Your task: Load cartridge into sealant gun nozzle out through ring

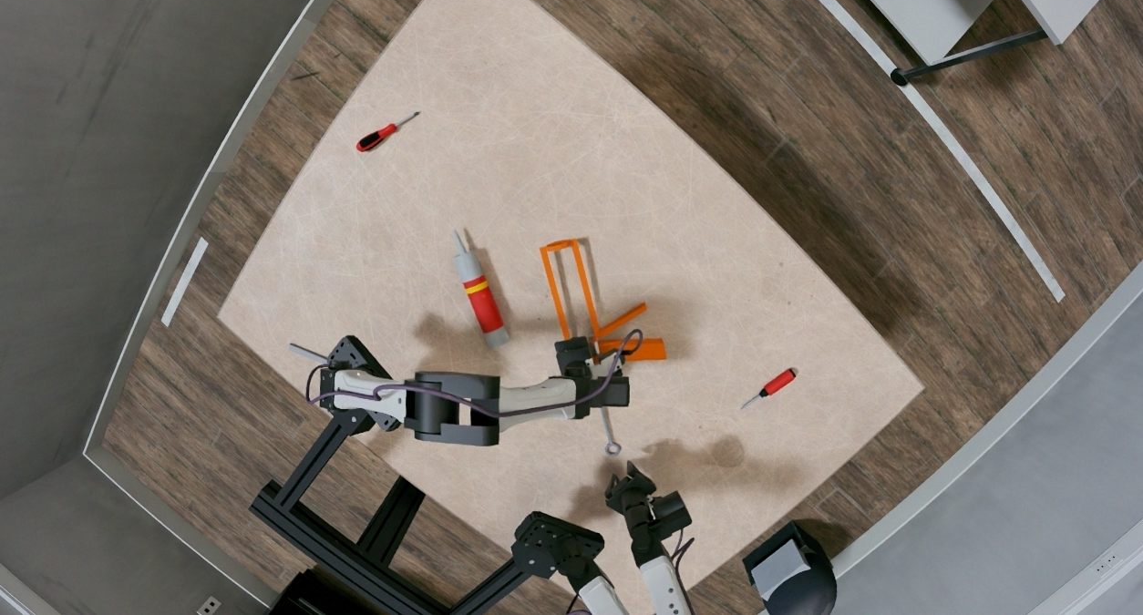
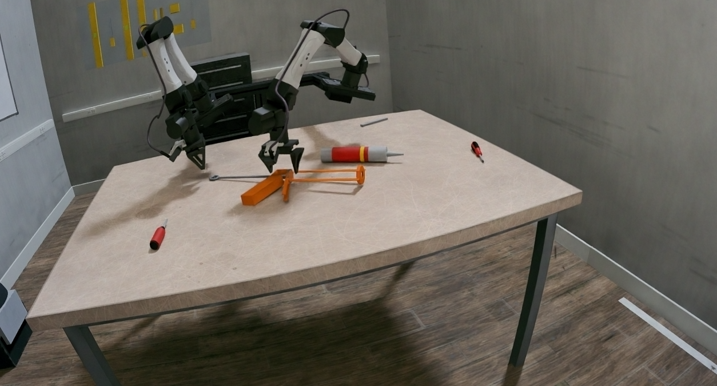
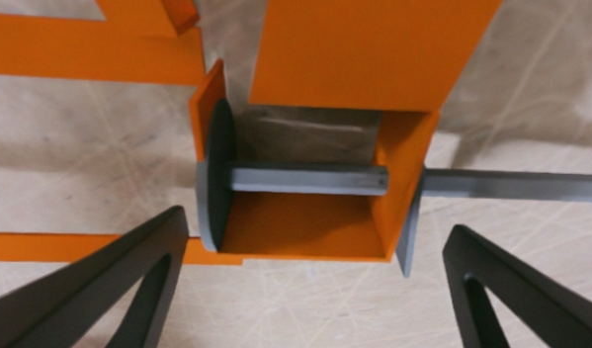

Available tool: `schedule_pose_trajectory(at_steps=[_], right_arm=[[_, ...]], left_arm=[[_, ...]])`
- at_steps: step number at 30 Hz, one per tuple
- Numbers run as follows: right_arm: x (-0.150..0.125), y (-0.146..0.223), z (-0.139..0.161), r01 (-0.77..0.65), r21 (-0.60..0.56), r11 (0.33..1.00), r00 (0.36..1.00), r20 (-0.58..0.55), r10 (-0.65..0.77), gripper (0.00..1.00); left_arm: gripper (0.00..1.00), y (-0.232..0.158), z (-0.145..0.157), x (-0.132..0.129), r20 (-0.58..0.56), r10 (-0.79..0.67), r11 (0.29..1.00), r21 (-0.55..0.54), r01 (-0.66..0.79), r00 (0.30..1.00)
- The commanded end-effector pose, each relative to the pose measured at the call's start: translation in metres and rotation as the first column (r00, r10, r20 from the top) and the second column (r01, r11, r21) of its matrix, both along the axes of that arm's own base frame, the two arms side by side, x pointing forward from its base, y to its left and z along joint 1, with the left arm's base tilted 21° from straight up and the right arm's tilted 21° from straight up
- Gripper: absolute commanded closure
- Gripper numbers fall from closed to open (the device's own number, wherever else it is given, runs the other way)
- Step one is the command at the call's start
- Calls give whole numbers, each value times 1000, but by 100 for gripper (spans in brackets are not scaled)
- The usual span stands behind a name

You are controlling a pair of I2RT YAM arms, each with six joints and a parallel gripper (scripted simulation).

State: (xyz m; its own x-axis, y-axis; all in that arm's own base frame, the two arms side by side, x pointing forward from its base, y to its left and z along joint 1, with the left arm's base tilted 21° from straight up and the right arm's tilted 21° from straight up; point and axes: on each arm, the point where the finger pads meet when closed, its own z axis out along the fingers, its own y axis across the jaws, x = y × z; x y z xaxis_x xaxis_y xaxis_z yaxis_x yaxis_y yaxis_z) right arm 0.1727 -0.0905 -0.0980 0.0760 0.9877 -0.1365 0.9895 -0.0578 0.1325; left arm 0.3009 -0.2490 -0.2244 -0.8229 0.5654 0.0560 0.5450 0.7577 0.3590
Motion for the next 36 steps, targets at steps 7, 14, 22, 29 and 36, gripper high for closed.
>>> schedule_pose_trajectory(at_steps=[7,14,22,29,36], right_arm=[[5,-2,2,1,-4,1000,1000,16,-1,49],[5,-2,2,1,-4,1000,1000,16,-1,49],[5,-2,2,1,-4,1000,1000,16,-1,49],[5,-2,2,1,-4,1000,1000,16,-1,49],[5,-2,2,1,-4,1000,1000,16,-1,49]], left_arm=[[8,-11,17,-10,-8,-16,1000,-3,16,1000],[8,-36,69,-7,18,-7,999,-32,8,1000],[8,-13,51,-12,5,17,1000,-9,-17,1000],[8,-21,57,-4,17,-1,1000,-17,1,1000],[27,-19,54,-7,14,-2,1000,-13,2,1000]])
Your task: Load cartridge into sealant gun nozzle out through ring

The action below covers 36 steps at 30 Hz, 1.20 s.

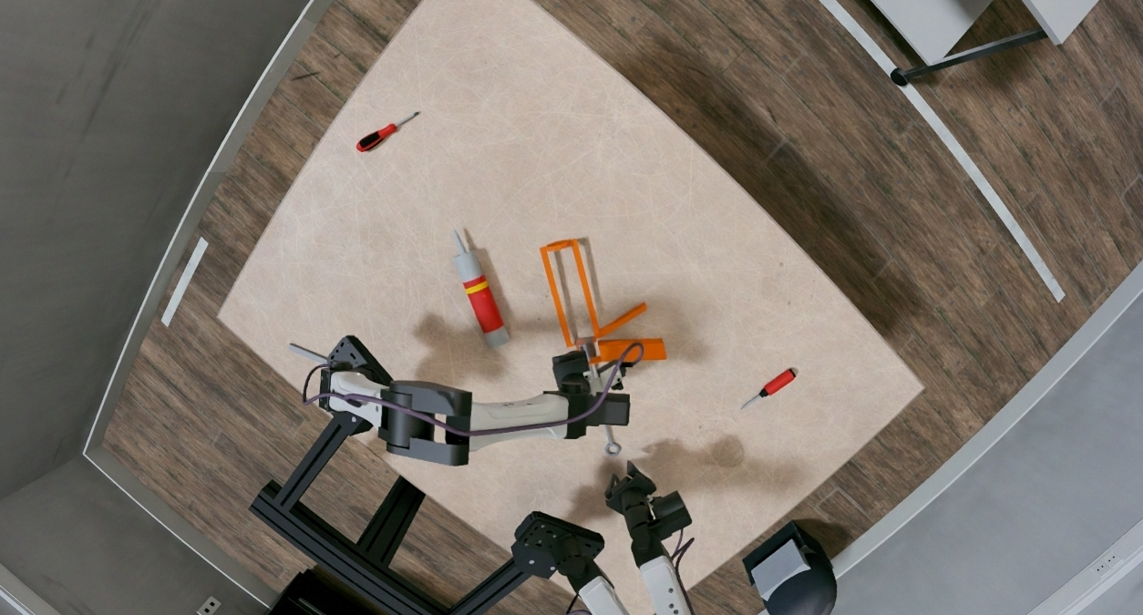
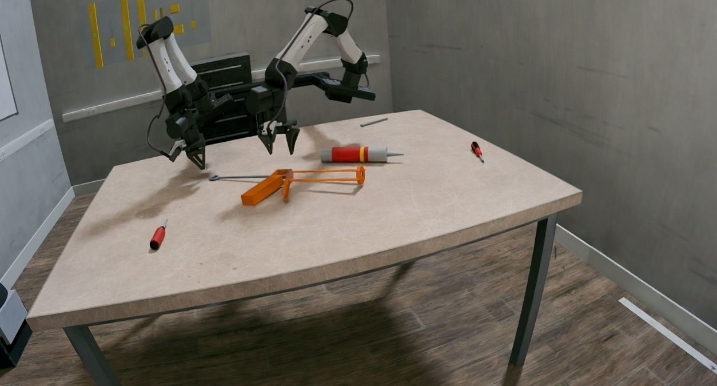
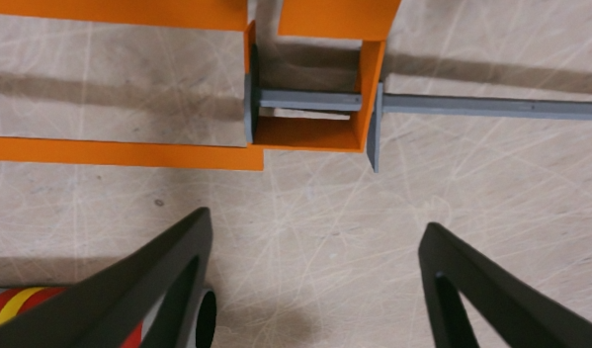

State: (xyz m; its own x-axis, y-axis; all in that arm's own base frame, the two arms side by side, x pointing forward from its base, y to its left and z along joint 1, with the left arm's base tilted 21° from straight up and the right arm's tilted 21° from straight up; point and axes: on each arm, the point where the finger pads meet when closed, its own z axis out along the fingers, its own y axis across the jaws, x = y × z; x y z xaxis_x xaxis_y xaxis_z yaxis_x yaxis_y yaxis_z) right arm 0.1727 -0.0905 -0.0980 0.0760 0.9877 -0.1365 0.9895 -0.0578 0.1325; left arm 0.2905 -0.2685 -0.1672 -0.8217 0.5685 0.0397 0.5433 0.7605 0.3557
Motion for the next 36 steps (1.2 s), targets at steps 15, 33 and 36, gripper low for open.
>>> schedule_pose_trajectory(at_steps=[15,33,36], right_arm=[[13,-2,5,-14,-9,1000,999,41,14,49],[104,-9,68,-340,-197,920,901,212,378,49],[123,-9,85,-380,-253,889,864,247,440,49]], left_arm=[[27,2,-1,7,18,15,1000,-5,-15,1000],[27,39,33,21,133,351,933,-132,-334,927],[27,49,37,22,145,408,909,-152,-387,901]])
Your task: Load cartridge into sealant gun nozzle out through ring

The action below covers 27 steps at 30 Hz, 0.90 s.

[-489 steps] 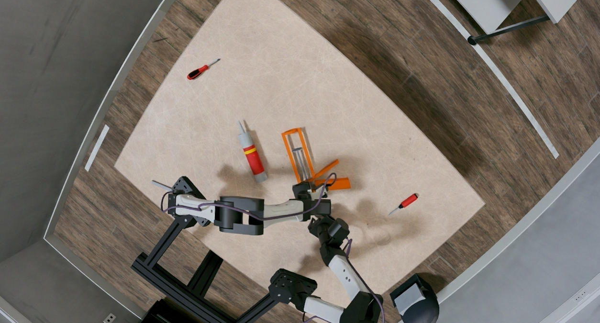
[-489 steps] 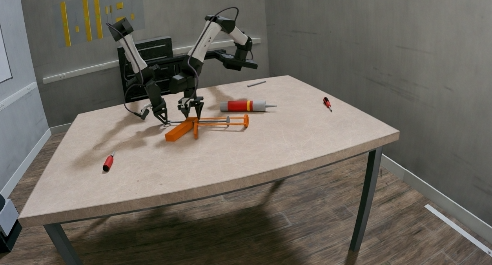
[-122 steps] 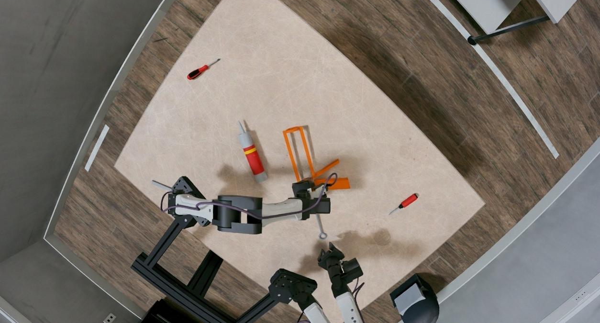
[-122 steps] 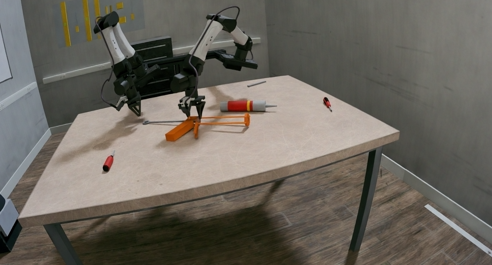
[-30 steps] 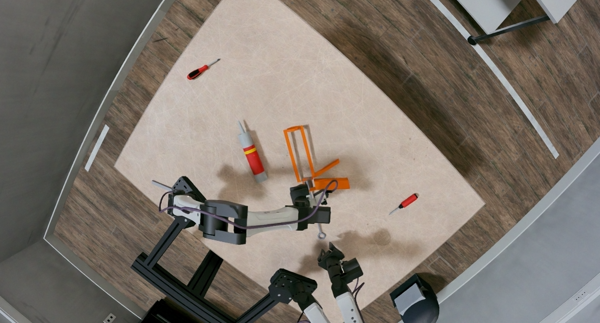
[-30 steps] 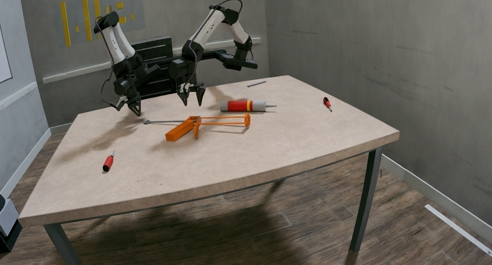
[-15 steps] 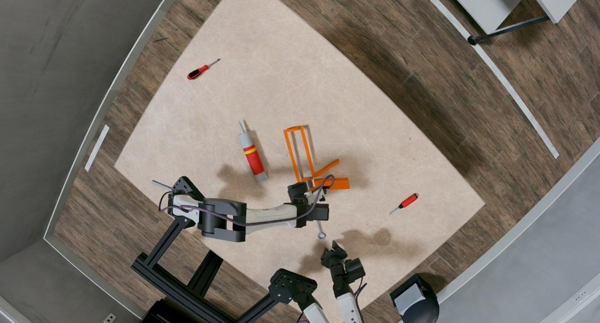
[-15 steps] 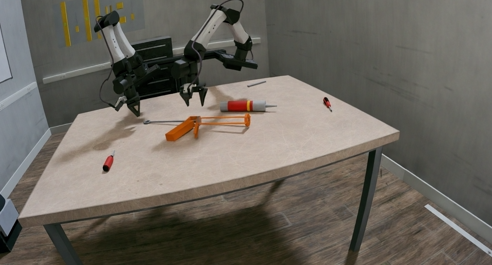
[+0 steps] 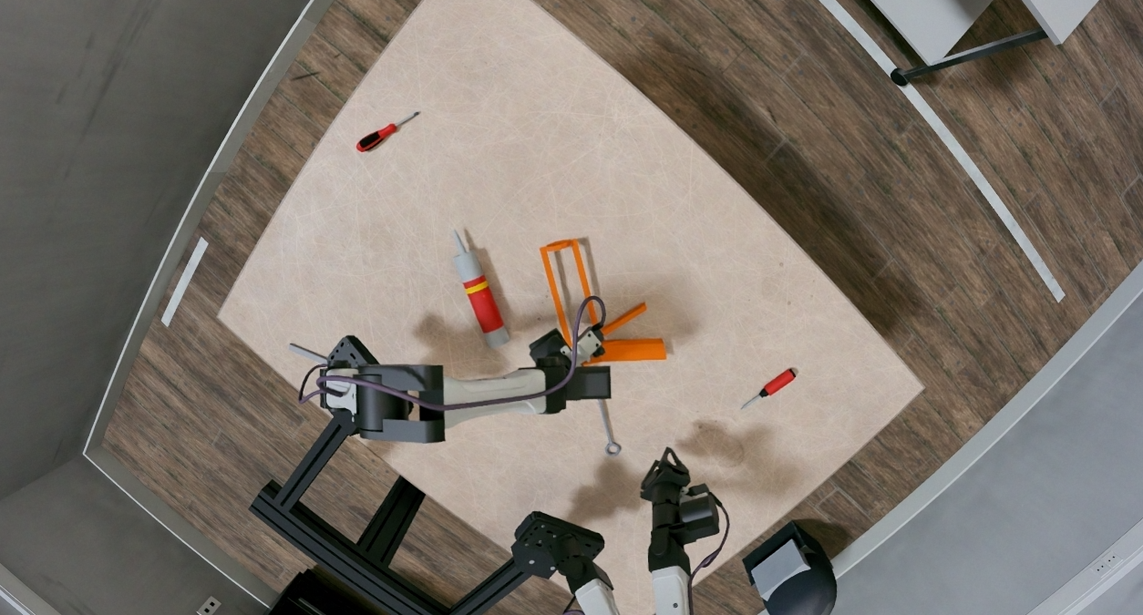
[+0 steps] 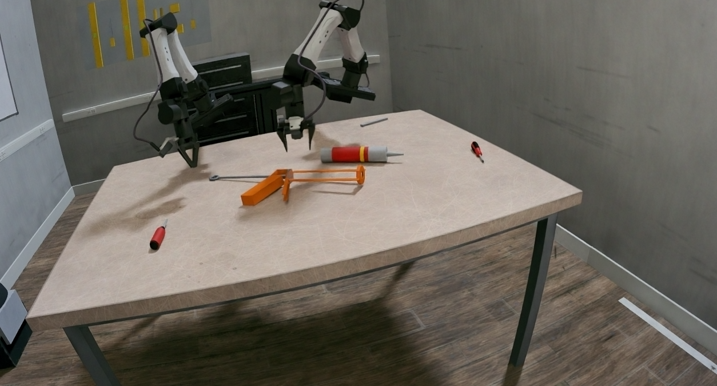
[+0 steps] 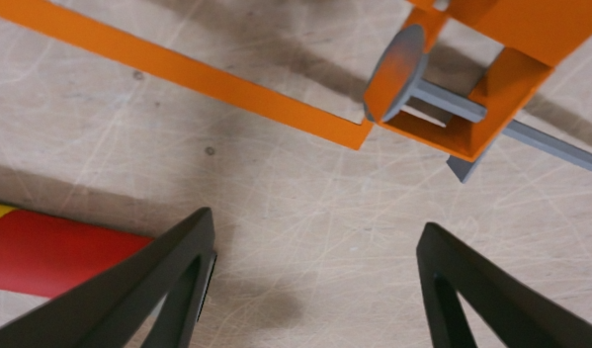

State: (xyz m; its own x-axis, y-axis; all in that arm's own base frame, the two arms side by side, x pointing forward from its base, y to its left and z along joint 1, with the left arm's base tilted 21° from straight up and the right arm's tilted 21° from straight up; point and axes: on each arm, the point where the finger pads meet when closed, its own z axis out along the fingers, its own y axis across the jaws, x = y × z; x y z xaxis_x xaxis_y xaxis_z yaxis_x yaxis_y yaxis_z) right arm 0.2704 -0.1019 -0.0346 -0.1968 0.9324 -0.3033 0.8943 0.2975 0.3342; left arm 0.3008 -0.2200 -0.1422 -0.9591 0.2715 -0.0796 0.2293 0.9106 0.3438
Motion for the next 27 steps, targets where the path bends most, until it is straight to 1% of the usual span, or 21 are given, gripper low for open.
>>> schedule_pose_trajectory(at_steps=[1,3,6,11,15,17,18,20,22,25,27], right_arm=[[31,3,28,-117,-60,991,989,84,122,49],[31,3,28,-117,-60,991,989,84,122,49],[39,5,39,-165,-87,982,981,92,173,49],[69,8,75,-243,-179,953,945,176,275,49],[82,13,98,-300,-236,924,917,197,348,49],[93,15,115,-318,-281,906,894,231,385,49],[96,16,121,-328,-297,897,884,237,402,49],[96,16,121,-328,-297,897,884,237,402,49],[98,19,128,-349,-314,883,874,232,428,49],[111,23,155,-365,-383,849,834,271,481,49],[115,27,167,-380,-414,827,813,276,512,49]], left_arm=[[27,3,14,12,81,105,993,-58,-100,991],[27,3,14,12,81,105,993,-58,-100,991],[27,12,17,11,92,156,986,-70,-150,983],[27,29,23,11,117,259,964,-94,-249,959],[27,41,28,10,135,335,940,-117,-321,933],[27,47,30,9,144,371,926,-128,-355,917],[27,50,31,8,147,389,919,-134,-372,909],[27,50,31,8,147,389,919,-134,-372,909],[27,55,32,7,152,416,907,-142,-397,897],[27,66,35,5,162,471,880,-157,-449,867],[27,72,37,3,168,504,861,-169,-479,847]])
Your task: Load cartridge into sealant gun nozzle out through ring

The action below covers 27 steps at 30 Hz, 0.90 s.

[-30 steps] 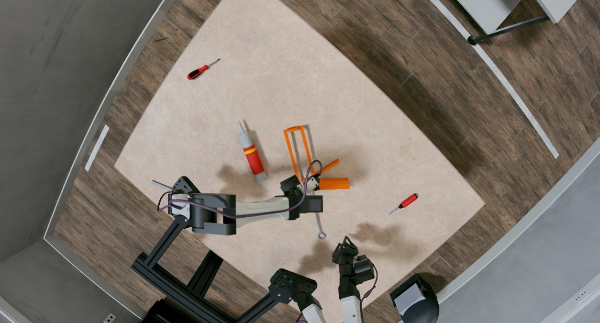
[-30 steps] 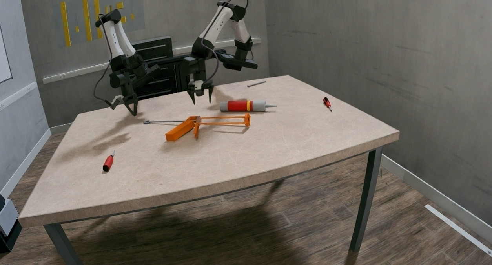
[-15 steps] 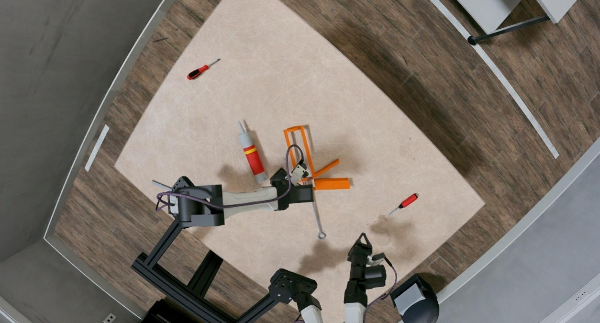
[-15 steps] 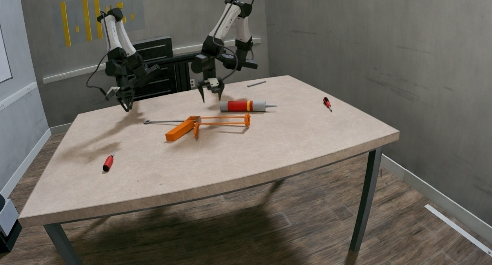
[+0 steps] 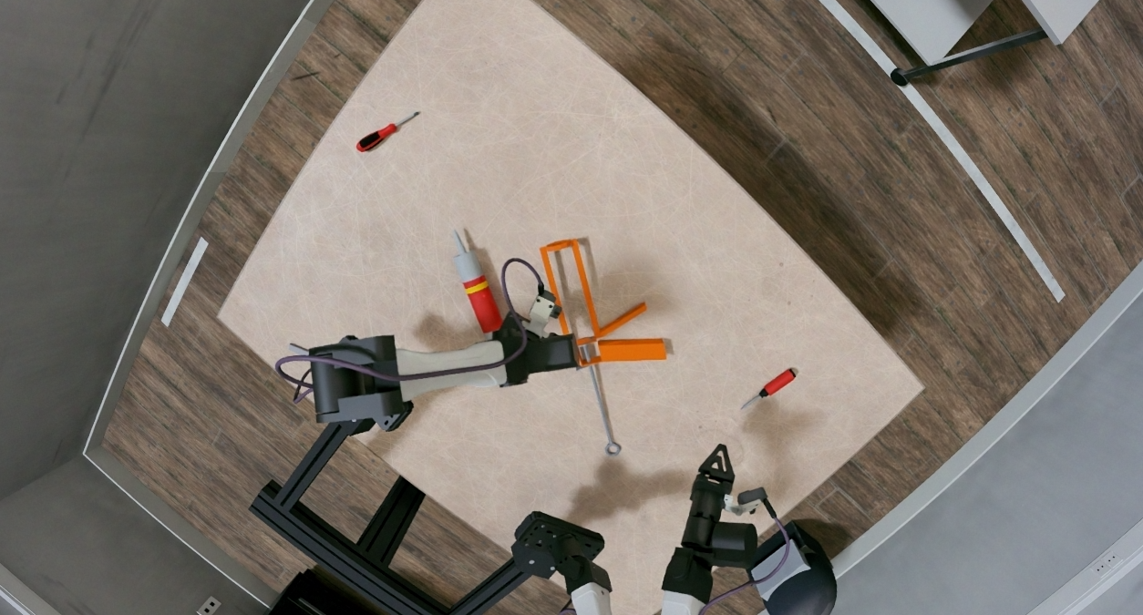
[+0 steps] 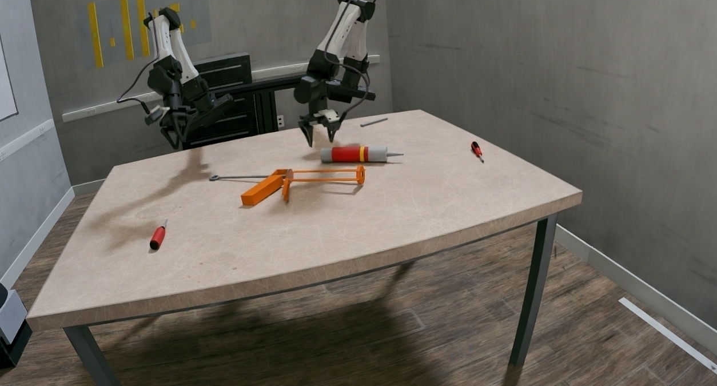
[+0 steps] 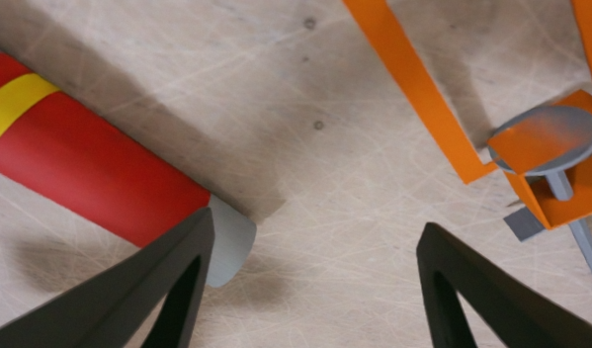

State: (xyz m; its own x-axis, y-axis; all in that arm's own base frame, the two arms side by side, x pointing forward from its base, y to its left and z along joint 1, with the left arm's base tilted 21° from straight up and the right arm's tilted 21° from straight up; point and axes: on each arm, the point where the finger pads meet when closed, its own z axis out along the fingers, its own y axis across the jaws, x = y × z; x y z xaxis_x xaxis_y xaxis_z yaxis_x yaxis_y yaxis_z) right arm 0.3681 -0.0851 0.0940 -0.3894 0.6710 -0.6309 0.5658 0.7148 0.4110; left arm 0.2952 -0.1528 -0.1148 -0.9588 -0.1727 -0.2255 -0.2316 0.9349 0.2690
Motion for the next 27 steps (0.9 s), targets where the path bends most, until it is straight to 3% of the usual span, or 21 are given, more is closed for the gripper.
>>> schedule_pose_trajectory(at_steps=[1,8,13,25,27], right_arm=[[19,12,45,-95,-76,993,991,91,102,49],[33,25,96,-172,-192,966,960,185,208,49],[35,30,112,-196,-231,953,949,199,243,49],[37,56,201,-253,-436,863,859,308,408,49],[37,56,201,-253,-436,863,859,308,408,49]], left_arm=[[27,7,11,8,75,100,994,-41,-97,992],[27,27,17,3,112,230,972,-74,-223,967],[27,34,19,0,123,275,960,-85,-266,954],[27,68,27,-15,172,484,874,-149,-463,858],[27,68,27,-15,172,484,874,-149,-463,858]])
